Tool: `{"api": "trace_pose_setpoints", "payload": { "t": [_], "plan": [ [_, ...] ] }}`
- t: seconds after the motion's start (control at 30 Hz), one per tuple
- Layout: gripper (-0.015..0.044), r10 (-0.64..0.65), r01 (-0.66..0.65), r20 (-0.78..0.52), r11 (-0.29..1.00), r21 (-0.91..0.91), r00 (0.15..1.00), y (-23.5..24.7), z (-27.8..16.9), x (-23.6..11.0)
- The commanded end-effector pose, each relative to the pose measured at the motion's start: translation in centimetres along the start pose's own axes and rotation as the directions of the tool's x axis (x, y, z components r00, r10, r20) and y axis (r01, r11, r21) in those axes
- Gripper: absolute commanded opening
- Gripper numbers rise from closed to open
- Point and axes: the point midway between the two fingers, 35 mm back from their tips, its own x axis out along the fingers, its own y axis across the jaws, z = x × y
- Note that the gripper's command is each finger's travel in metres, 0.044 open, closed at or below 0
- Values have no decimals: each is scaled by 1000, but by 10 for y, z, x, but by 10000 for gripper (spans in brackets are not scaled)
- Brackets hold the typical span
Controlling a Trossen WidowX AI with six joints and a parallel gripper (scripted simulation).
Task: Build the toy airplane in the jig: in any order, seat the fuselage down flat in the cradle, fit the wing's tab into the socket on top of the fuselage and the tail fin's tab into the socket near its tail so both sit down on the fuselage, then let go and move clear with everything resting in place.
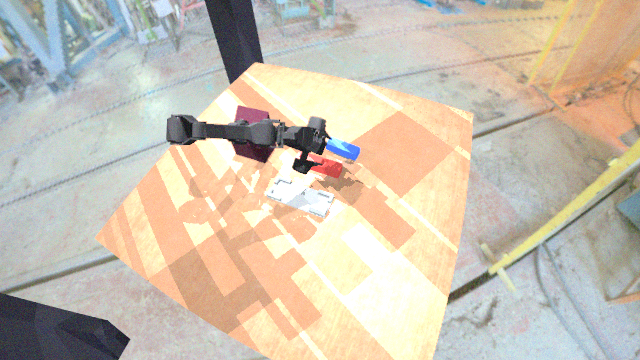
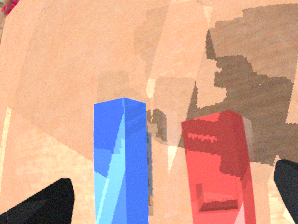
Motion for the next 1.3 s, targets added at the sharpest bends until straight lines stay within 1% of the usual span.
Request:
{"api": "trace_pose_setpoints", "payload": {
  "t": [0.0, 0.1, 0.17, 0.23, 0.63, 0.7, 0.8, 1.27],
  "plan": [
    [440, -255, 239, -322, 967, -89, 912, 17, -27, 11],
    [440, -406, 360, -390, 914, -190, 826, 23, -35, 10],
    [440, -510, 434, -401, 860, -270, 761, 27, -37, 7],
    [440, -576, 478, -392, 816, -324, 718, 30, -37, 5],
    [440, -584, 483, -390, 810, -331, 712, 30, -37, 4],
    [440, -583, 483, -390, 811, -331, 713, 24, -41, 14],
    [440, -585, 485, -389, 810, -331, 712, 1, -56, 40],
    [440, -586, 485, -389, 809, -331, 711, -11, -64, 55]
  ]
}}
